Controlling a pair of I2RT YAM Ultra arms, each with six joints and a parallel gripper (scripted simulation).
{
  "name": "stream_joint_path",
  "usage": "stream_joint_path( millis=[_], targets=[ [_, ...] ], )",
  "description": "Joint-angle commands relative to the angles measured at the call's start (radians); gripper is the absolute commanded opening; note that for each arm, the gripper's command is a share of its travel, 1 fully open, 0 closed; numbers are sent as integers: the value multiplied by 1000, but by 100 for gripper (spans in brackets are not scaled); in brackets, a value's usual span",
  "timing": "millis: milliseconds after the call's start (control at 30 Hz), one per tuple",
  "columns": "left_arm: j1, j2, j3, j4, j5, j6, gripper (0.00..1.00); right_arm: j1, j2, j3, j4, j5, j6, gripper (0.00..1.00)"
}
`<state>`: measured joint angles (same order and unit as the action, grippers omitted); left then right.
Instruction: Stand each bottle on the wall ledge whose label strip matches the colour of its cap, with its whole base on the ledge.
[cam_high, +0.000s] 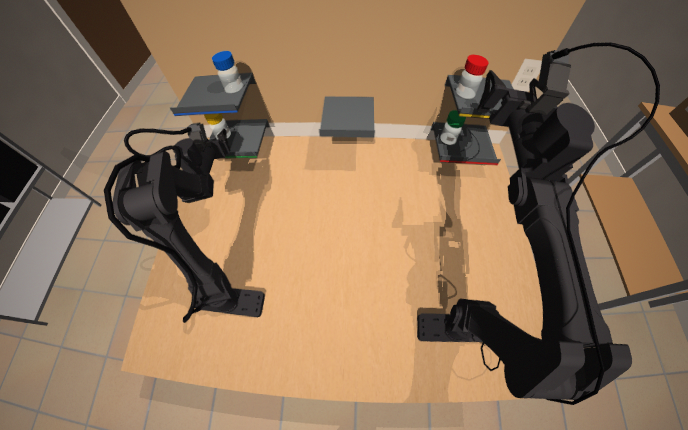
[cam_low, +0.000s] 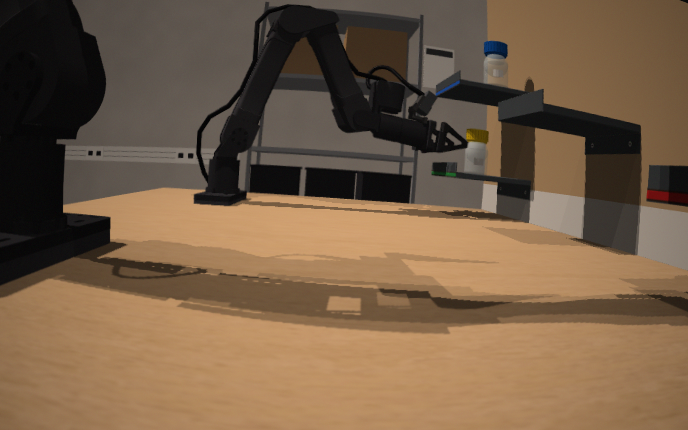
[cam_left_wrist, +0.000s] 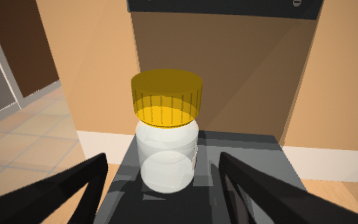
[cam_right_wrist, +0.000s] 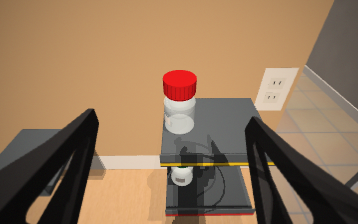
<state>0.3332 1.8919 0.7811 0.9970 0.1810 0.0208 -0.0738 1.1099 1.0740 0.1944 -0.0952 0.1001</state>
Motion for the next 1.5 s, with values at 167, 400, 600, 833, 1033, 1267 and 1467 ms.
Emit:
stream_joint_path(
  millis=[167, 400, 600, 833, 1033, 1267, 1467],
  targets=[
    [-15, 28, 74, -31, -14, -7, 81, 8, 14, 32, -9, 9, -5, 100],
    [-20, 60, 118, -43, -19, -8, 81, 8, 14, 32, -9, 9, -5, 100],
    [-23, 79, 144, -51, -22, -8, 81, 8, 14, 32, -9, 9, -5, 100],
    [-28, 111, 191, -64, -27, -8, 81, 8, 14, 32, -9, 9, -5, 100],
    [-29, 120, 203, -67, -25, -8, 81, 8, 14, 32, -9, 9, -5, 100],
    [-28, 117, 203, -61, -25, -8, 72, 8, 14, 32, -9, 9, -5, 100],
    [-22, 107, 189, -52, -19, -4, 64, 8, 14, 32, -9, 9, -5, 100]
  ],
)
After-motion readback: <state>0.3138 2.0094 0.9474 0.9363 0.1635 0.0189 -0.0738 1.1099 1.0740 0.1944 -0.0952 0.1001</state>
